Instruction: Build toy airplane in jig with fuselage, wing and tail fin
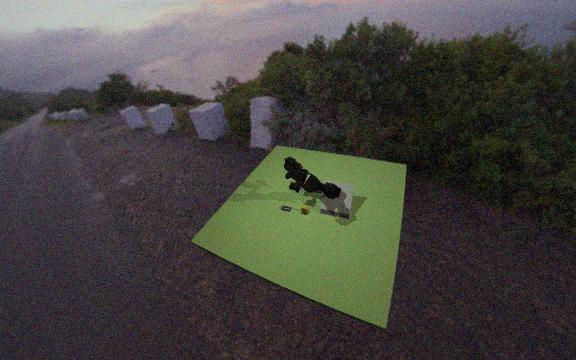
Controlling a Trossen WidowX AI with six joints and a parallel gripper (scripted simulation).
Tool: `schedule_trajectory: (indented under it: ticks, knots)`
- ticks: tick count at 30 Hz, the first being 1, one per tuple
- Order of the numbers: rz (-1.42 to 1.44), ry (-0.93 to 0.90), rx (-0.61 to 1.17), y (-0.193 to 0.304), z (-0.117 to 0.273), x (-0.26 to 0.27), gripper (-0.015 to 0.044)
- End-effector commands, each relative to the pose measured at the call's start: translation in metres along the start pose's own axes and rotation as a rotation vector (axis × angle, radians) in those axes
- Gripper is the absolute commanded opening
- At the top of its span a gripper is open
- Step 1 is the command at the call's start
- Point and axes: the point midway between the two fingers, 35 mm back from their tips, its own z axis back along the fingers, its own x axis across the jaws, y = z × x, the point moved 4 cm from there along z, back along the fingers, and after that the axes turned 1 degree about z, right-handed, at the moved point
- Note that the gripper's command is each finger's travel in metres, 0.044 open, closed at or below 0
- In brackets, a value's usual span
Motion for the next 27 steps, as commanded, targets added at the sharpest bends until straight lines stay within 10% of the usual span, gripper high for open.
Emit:
schedule_trajectory:
  ticks: [1, 27]
  knots:
    - [-0.021, -0.021, 0.002, 0.023, -0.005, 0.041, 0.044]
    - [-0.032, -0.047, 0.006, 0.049, -0.084, 0.078, 0.044]
